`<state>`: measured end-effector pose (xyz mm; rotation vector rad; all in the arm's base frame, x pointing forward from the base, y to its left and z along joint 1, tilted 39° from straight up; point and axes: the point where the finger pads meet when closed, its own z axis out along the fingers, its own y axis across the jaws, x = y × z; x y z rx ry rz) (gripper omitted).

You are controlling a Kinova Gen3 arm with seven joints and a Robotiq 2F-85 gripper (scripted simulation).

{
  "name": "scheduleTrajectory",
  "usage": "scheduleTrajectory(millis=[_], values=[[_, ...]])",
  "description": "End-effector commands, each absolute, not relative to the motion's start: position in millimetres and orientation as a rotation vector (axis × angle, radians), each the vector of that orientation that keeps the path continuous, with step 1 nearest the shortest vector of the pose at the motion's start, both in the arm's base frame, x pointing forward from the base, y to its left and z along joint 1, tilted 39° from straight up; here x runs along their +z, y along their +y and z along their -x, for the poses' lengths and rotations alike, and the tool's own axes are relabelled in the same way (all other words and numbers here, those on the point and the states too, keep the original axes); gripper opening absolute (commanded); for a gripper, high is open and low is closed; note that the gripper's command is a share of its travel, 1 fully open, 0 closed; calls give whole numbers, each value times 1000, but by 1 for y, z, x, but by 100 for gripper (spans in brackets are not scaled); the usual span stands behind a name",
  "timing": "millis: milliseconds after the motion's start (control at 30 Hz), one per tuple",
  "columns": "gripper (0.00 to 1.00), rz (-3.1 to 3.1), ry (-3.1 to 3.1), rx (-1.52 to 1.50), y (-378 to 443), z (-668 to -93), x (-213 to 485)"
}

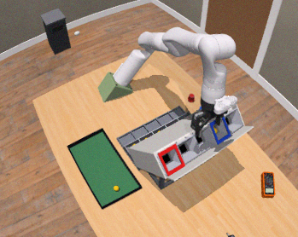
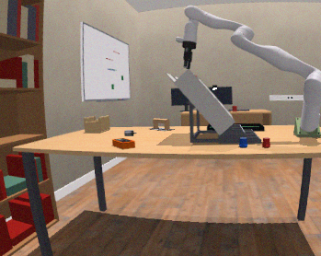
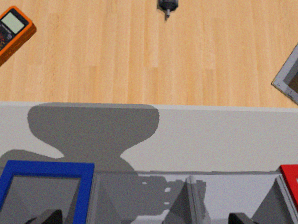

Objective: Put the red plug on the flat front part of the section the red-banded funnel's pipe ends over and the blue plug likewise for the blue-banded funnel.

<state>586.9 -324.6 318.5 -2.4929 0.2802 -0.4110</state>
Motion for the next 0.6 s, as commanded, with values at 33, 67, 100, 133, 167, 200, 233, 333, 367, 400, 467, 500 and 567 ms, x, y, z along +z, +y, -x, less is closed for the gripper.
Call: scheduleTrajectory(millis=[33, 67, 100, 133, 167, 200, 233, 333, 367, 400, 467, 500, 567], values=[[100, 2465, 203, -209, -326, -587, 320], [100, 2465, 203, -209, -326, -587, 320], [100, 2465, 203, -209, -326, -587, 320], [100, 2465, 203, -209, -326, -587, 320], [100, 2465, 203, -209, -326, -587, 320], [100, 2465, 203, -209, -326, -587, 320], [100, 2465, 203, -209, -326, -587, 320], [100, 2465, 203, -209, -326, -587, 320], [100, 2465, 203, -209, -326, -587, 320], [100, 2465, 203, -209, -326, -587, 320], [100, 2465, 203, -209, -326, -587, 320], [100, 2465, 203, -209, -326, -587, 320], [100, 2469, 210, -229, -310, -514, 313]])
